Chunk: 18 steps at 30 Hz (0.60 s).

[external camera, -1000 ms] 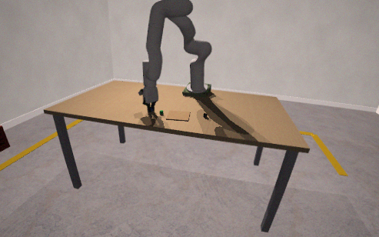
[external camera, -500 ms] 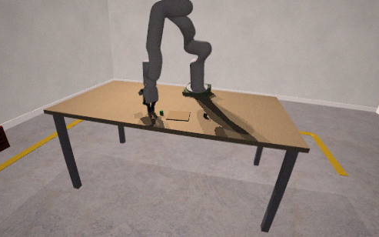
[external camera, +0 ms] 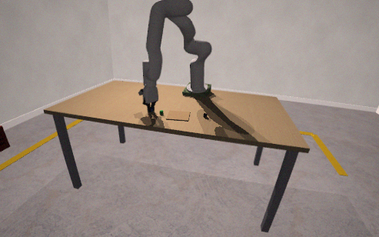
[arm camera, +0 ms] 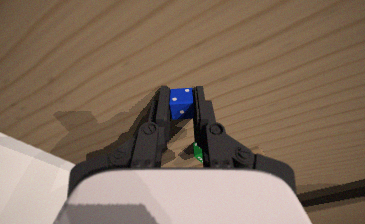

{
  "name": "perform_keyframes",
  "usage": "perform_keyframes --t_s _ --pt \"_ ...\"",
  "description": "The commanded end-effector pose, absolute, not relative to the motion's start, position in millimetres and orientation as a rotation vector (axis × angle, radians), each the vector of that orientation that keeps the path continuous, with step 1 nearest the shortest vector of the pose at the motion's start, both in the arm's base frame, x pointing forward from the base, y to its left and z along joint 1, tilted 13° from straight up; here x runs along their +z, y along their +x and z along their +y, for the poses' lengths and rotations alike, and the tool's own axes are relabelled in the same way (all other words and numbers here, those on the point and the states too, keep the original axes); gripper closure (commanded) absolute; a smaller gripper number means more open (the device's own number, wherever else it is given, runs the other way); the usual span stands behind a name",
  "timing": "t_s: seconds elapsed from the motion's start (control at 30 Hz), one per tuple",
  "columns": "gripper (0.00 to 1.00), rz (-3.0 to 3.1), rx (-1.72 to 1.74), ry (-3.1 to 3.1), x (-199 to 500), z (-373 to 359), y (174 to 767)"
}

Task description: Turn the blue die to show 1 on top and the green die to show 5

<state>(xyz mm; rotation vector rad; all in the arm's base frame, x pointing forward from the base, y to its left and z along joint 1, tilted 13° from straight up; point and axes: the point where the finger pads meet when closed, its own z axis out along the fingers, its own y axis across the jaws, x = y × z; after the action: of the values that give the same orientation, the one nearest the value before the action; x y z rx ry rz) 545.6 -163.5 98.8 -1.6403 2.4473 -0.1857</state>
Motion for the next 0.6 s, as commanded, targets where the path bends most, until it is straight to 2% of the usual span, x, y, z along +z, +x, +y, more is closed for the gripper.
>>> perform_keyframes --t_s 0.0,0.27,0.57 --pt "0.85 2.446 -0.188 -1.64 100 -164 546" --pt "0.85 2.446 -0.188 -1.64 114 -164 543" --pt "0.85 2.446 -0.188 -1.64 179 -164 528"
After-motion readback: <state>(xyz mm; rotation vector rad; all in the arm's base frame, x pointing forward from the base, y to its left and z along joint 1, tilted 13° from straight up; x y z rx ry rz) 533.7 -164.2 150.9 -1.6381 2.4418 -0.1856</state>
